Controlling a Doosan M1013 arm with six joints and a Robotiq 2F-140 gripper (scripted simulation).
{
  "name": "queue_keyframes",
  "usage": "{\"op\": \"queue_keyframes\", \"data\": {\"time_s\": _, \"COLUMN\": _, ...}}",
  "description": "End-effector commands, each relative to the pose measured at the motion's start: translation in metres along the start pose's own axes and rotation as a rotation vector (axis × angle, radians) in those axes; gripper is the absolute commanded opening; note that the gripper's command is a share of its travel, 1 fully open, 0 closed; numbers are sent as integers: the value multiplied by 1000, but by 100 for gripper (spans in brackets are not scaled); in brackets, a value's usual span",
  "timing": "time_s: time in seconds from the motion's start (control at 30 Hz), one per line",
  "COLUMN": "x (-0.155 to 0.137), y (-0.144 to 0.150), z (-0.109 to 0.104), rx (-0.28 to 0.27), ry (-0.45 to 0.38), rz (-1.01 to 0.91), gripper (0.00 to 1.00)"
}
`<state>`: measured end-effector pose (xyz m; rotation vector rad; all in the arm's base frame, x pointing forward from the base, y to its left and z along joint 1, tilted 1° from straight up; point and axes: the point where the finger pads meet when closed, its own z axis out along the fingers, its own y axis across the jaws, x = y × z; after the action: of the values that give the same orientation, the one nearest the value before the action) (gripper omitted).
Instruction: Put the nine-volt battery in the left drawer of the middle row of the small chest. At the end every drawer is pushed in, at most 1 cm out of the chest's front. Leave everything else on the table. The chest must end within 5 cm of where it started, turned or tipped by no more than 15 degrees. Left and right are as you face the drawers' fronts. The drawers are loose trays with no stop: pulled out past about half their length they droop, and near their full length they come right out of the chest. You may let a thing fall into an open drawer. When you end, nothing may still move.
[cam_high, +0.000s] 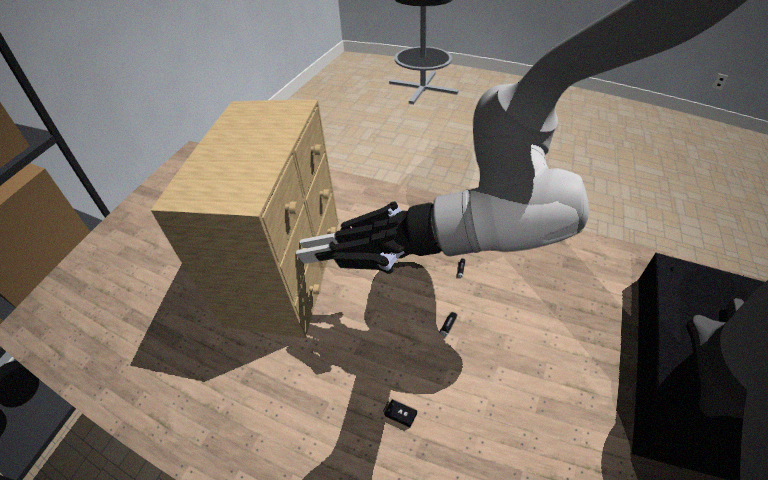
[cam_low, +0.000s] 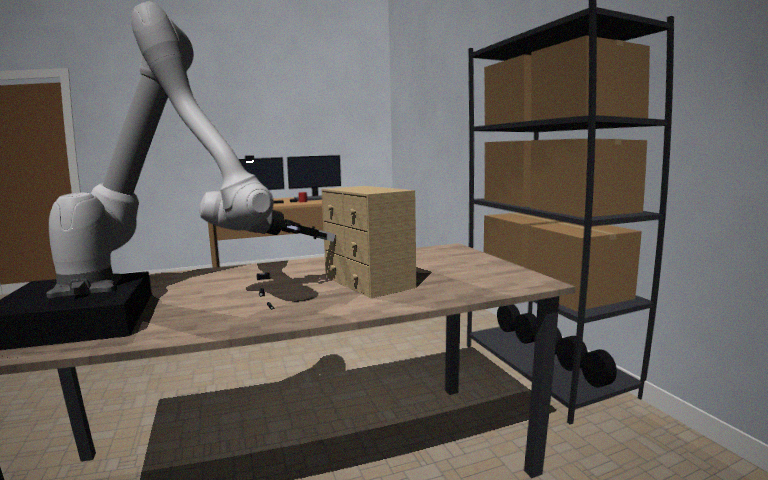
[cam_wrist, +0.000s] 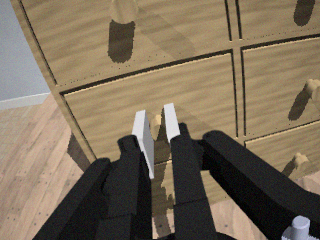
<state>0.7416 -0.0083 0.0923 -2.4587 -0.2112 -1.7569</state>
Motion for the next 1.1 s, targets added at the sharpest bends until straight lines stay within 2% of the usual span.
{"op": "queue_keyframes", "data": {"time_s": 0.0, "x": -3, "y": 0, "z": 0, "rx": -1, "ry": -5, "rz": 10, "gripper": 8}}
{"op": "queue_keyframes", "data": {"time_s": 1.07, "x": -14, "y": 0, "z": -30, "rx": -1, "ry": -5, "rz": 10, "gripper": 8}}
